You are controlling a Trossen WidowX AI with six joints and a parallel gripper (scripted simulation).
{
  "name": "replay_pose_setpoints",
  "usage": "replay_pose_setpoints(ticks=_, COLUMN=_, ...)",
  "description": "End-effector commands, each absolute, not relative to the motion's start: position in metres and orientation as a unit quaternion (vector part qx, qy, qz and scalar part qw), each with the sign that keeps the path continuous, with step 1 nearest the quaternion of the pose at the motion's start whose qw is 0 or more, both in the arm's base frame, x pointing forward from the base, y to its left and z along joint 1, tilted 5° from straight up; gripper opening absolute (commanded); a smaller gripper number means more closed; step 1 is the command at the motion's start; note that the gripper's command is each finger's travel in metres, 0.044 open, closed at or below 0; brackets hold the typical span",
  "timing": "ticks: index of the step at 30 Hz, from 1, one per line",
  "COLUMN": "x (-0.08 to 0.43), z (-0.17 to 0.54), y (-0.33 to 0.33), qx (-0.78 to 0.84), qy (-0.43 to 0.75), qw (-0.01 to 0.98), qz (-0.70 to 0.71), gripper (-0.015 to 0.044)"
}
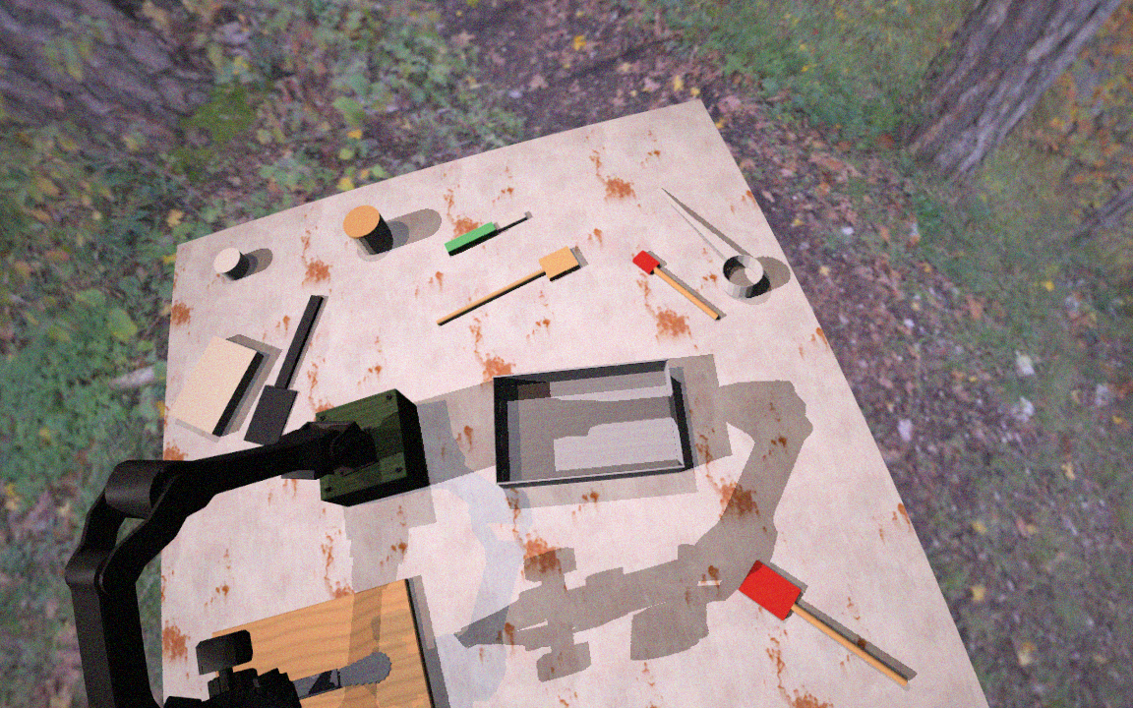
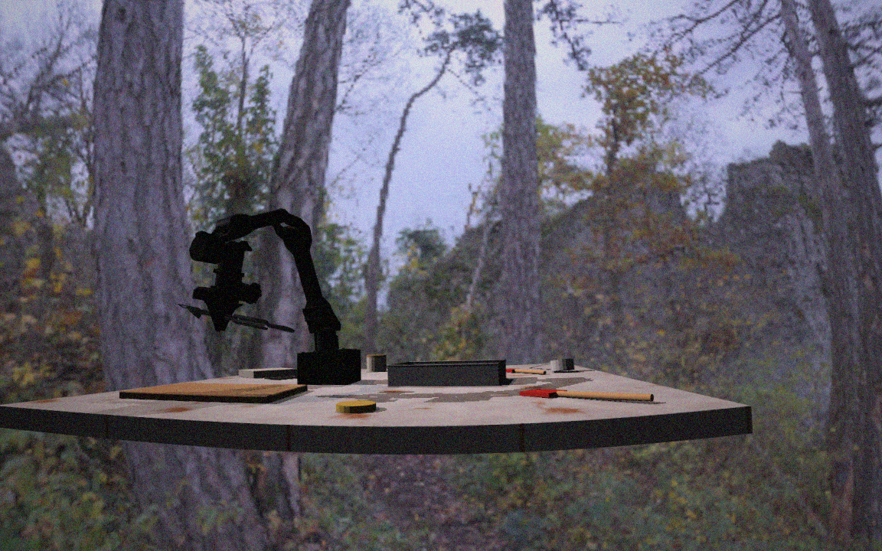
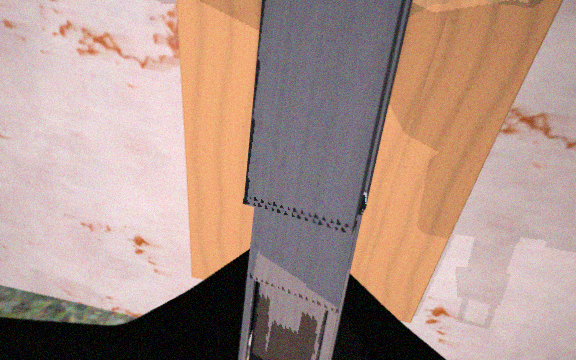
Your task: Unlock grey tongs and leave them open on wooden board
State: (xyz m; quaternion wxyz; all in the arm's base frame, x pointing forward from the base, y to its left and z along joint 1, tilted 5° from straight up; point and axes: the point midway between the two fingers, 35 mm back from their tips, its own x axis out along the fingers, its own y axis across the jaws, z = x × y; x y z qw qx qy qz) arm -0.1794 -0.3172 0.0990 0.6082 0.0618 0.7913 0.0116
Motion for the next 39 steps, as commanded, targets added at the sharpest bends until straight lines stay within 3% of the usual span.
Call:
replay_pose_setpoints(ticks=1, x=-0.175, z=0.107, y=-0.317, qx=0.065, qy=0.828, qw=0.556, qz=0.015, gripper=-0.015)
replay_pose_setpoints(ticks=20, x=-0.151, z=0.146, y=-0.325, qx=0.036, qy=0.963, qw=0.267, qz=-0.002, gripper=-0.015)
replay_pose_setpoints(ticks=39, x=-0.15, z=0.147, y=-0.325, qx=0.035, qy=0.964, qw=0.264, qz=-0.003, gripper=-0.015)
